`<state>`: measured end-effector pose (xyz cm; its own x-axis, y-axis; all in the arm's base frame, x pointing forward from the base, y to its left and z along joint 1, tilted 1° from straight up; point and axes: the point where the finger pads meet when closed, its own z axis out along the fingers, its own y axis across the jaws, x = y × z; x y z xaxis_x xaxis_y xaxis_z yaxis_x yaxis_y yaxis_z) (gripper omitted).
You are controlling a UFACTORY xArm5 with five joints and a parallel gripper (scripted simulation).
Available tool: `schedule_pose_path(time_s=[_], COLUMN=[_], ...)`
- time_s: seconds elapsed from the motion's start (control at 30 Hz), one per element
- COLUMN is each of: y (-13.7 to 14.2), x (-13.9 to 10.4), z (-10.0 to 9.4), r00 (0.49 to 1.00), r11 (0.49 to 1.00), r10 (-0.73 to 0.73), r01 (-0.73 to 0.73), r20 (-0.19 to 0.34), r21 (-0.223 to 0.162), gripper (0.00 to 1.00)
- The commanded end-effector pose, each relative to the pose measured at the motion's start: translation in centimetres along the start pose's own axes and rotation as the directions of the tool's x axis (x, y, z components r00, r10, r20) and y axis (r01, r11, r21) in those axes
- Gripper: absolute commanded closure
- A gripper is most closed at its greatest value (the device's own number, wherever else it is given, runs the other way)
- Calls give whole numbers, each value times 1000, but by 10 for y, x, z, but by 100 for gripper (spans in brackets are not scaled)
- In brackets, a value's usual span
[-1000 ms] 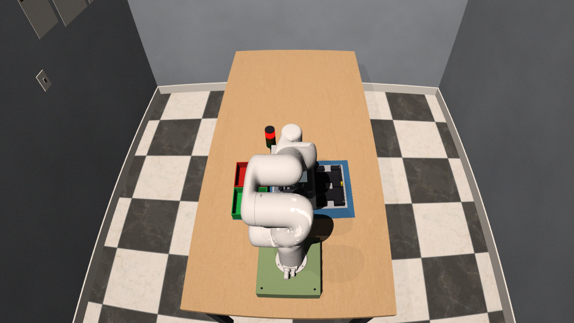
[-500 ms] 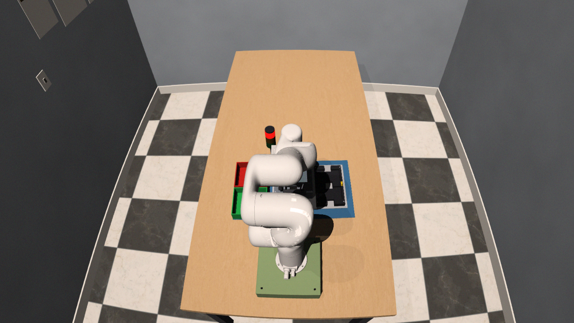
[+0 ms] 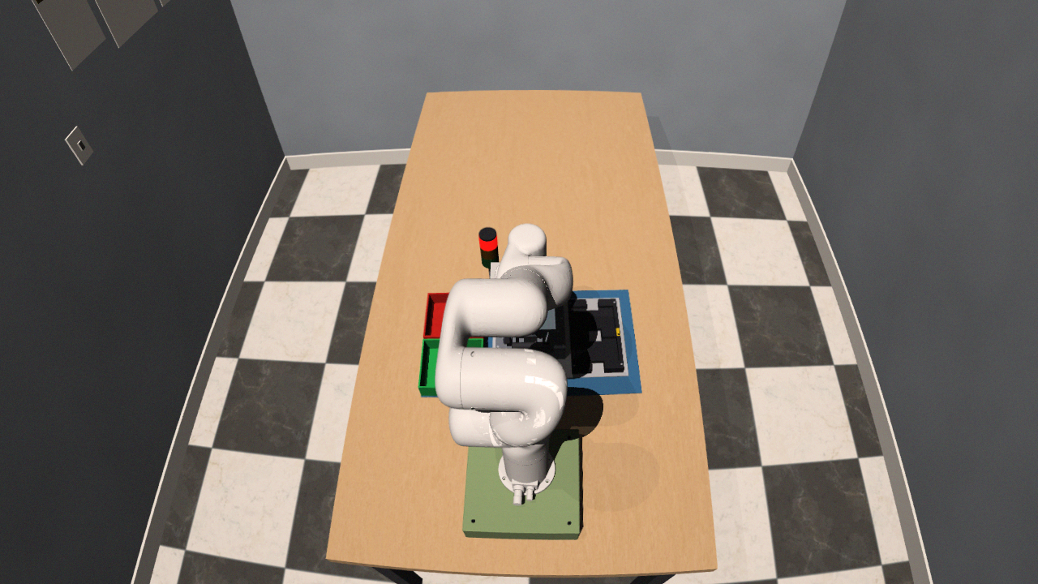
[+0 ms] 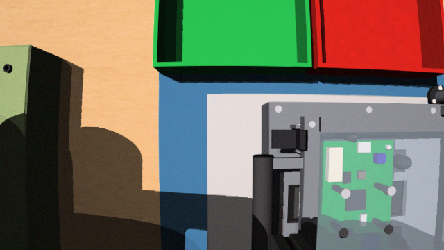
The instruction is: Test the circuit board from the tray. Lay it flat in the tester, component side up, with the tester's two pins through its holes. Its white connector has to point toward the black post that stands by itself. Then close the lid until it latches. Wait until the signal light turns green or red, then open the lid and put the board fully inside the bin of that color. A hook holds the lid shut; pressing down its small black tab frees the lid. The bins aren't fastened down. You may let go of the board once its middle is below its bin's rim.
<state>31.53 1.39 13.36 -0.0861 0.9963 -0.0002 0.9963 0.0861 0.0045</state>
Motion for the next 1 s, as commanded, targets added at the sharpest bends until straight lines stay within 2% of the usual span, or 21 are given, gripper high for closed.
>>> schedule_pose_path(time_s=[0.0, 0.97], y=[1, 1], x=[0, 0], z=[-1, -13], r00=[1000, 1000], r11=[1000, 1000], r10=[0, 0], r01=[0, 0], r20=[0, 0], r21=[-3, -3], gripper=[100, 100])
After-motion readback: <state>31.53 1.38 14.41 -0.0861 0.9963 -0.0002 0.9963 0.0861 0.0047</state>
